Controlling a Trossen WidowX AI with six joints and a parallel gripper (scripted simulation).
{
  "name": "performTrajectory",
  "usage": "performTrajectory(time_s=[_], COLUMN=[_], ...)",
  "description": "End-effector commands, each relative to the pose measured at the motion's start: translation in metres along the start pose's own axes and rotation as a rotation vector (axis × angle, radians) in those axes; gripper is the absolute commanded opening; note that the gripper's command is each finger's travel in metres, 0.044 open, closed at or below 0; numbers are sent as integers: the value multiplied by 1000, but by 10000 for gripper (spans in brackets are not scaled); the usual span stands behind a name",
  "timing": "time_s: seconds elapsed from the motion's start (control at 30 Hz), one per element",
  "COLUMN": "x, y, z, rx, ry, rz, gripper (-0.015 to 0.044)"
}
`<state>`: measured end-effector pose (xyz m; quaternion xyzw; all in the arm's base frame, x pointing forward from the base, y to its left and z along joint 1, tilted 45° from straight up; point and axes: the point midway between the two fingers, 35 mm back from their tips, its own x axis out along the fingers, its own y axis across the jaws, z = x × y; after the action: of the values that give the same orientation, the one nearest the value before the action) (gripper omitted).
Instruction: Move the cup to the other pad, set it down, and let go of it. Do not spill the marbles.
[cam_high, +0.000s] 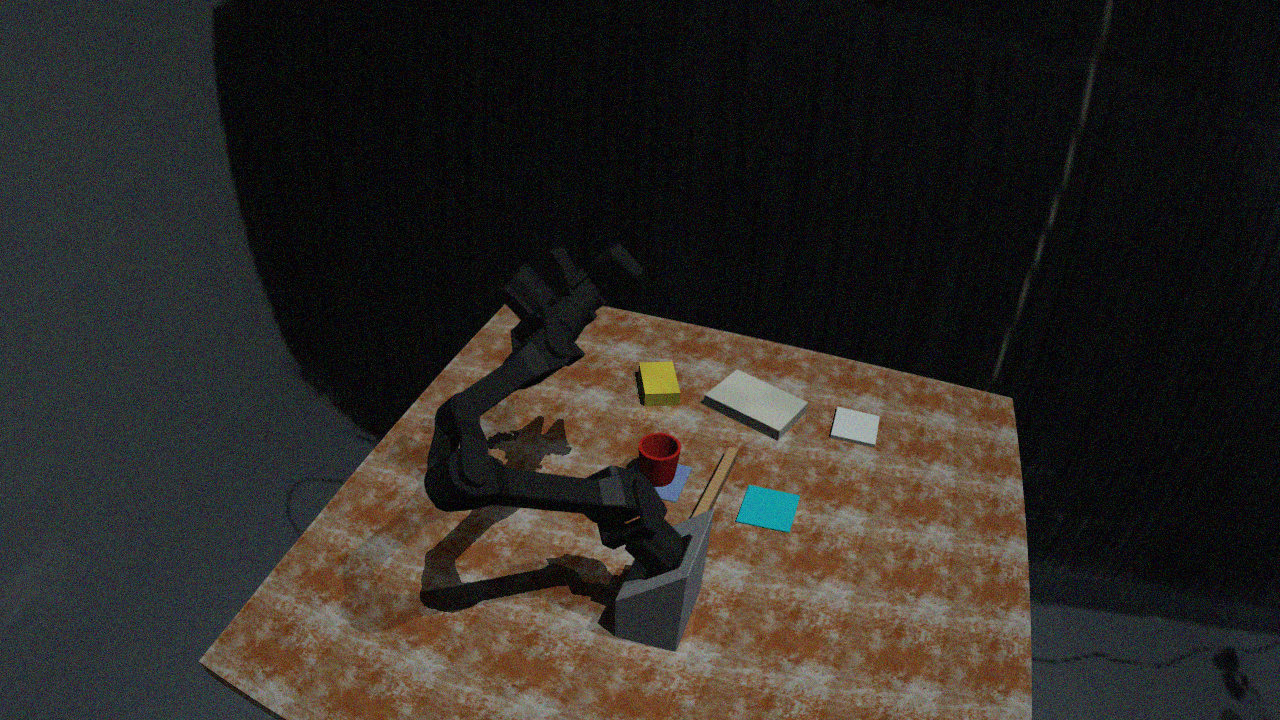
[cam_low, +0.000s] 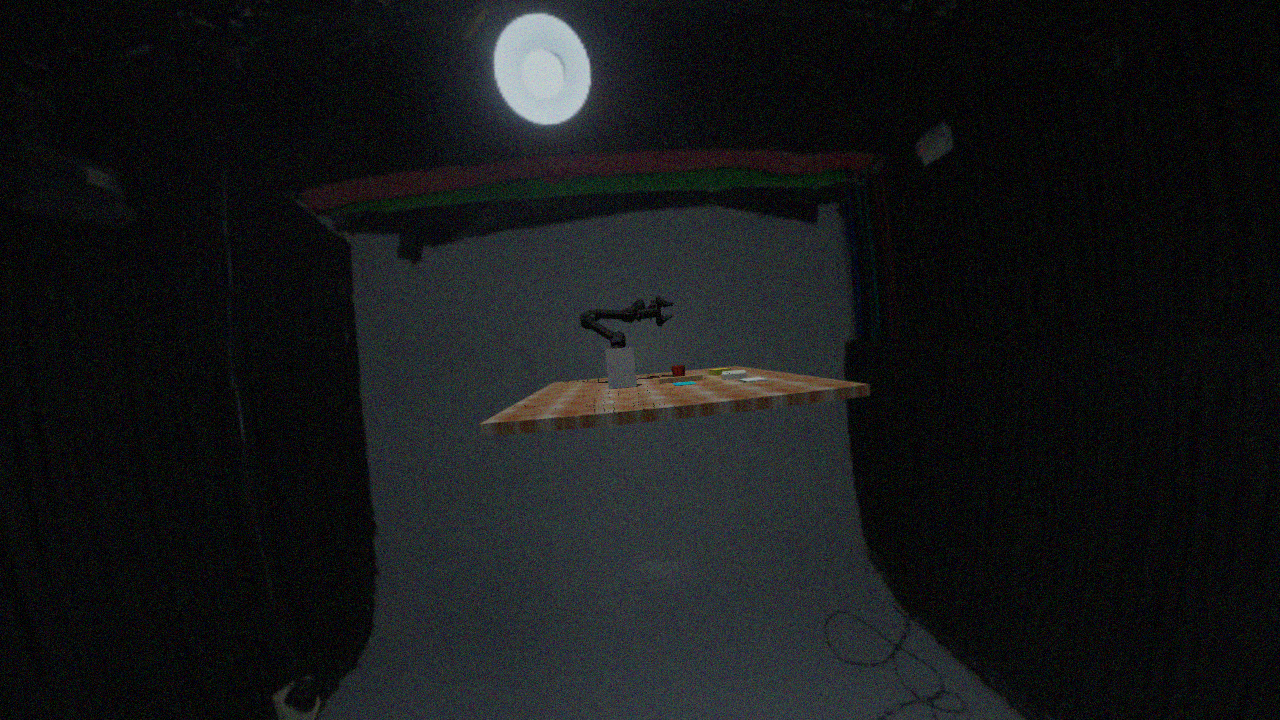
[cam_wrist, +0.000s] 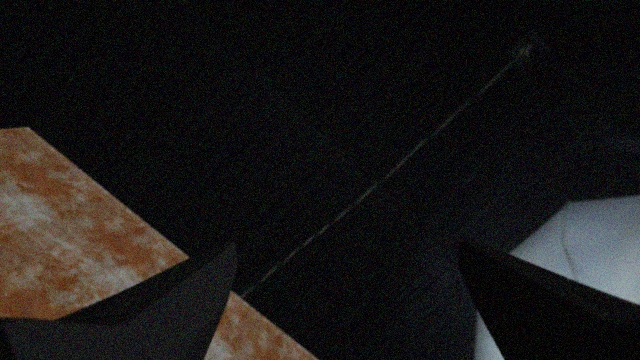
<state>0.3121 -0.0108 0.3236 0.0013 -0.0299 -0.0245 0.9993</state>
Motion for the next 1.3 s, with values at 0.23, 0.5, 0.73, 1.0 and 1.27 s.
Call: performTrajectory(time_s=[0.23,0.5,0.73,1.0,1.27], x=[30,-6,-34,-35,-35], y=[30,61,87,88,92], z=[-122,-233,-267,-268,-273], rx=[351,898,1340,1371,1370], ry=[584,1299,1782,1813,1813], rz=[143,23,-231,-255,-255], gripper=[190,148,148,148,148])
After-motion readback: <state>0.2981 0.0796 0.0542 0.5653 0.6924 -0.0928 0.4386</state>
